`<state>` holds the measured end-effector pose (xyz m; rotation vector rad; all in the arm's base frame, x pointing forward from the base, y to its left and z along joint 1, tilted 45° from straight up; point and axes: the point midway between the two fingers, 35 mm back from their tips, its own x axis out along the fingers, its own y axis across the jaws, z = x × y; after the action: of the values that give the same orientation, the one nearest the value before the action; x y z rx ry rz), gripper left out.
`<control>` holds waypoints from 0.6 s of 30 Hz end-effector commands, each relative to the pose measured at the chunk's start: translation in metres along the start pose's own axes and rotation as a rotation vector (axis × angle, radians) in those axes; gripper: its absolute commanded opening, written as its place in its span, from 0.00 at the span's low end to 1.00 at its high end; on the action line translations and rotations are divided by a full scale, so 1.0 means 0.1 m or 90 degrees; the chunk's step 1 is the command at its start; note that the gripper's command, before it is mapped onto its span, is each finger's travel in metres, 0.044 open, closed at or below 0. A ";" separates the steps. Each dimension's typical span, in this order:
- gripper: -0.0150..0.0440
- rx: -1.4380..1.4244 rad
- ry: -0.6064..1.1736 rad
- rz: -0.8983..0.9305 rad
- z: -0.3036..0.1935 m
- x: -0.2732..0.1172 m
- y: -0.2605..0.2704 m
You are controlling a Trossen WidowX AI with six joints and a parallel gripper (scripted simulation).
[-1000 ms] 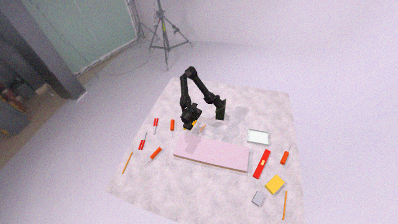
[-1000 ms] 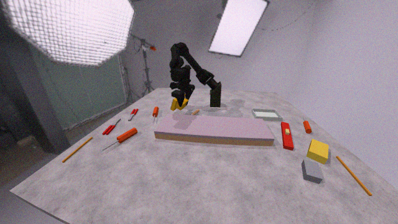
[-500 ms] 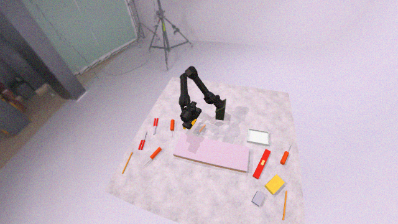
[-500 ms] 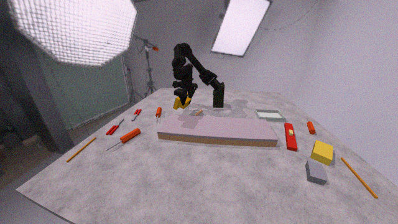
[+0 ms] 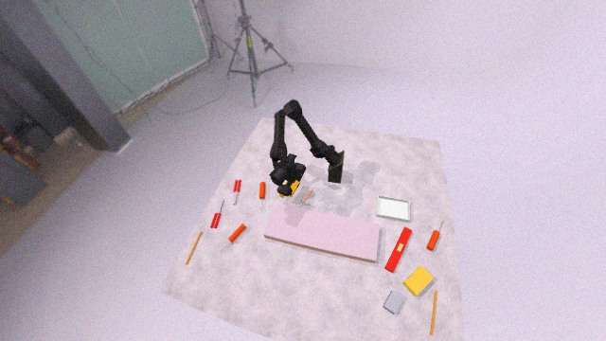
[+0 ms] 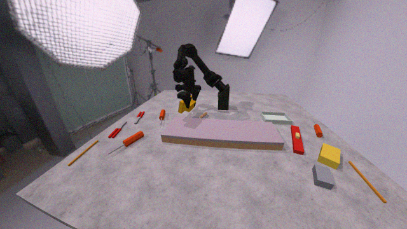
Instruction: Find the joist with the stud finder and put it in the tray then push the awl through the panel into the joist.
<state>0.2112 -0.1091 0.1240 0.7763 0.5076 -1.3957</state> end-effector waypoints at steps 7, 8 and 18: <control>0.25 0.002 0.034 0.004 0.02 -0.01 0.01; 0.25 0.002 0.038 0.004 0.02 -0.01 0.01; 0.25 0.001 0.079 0.002 0.04 0.00 0.01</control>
<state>0.2109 -0.1118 0.1243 0.8491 0.5866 -1.3644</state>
